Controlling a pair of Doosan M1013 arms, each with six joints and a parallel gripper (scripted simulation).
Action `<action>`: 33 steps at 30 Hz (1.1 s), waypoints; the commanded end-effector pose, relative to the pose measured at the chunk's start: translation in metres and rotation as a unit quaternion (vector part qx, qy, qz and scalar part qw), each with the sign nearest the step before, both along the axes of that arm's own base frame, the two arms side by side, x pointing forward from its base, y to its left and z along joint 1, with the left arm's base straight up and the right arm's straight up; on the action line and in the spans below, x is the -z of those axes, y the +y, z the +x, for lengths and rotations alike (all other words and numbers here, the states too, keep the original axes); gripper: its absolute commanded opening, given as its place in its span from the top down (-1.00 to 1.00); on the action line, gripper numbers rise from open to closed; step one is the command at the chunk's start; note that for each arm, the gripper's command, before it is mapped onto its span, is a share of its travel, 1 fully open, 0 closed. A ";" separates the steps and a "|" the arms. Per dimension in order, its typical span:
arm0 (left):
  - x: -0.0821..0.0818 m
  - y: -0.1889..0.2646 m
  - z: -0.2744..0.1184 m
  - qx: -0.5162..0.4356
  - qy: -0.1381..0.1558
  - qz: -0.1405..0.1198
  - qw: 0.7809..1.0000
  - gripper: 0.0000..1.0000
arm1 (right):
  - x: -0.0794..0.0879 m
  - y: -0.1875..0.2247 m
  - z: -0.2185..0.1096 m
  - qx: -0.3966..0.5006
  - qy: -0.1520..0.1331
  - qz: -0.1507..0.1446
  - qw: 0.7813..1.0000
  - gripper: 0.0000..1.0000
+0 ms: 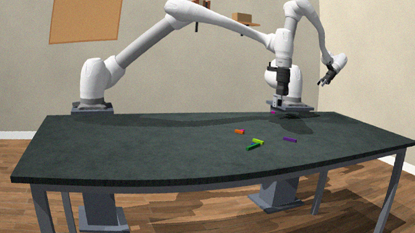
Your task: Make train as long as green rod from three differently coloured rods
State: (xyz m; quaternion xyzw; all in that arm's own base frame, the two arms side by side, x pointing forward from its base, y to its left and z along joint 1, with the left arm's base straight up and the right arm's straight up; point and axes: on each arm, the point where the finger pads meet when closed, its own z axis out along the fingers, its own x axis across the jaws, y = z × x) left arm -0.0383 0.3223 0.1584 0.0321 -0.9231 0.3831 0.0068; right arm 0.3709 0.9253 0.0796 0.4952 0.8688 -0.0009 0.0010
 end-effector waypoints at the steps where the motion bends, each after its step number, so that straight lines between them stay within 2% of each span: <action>1: 0.000 0.000 0.000 0.000 0.000 0.000 1.000 -1.00 | -0.002 0.009 -0.041 -0.065 0.000 0.002 0.998 -1.00; 6: 0.000 0.000 0.000 0.000 0.000 0.000 1.000 -1.00 | -0.002 0.014 -0.082 -0.130 0.000 0.002 0.991 -1.00; 33: 0.000 0.000 0.000 0.000 0.000 0.000 1.000 -1.00 | -0.002 0.014 -0.082 -0.131 0.000 0.002 0.991 -1.00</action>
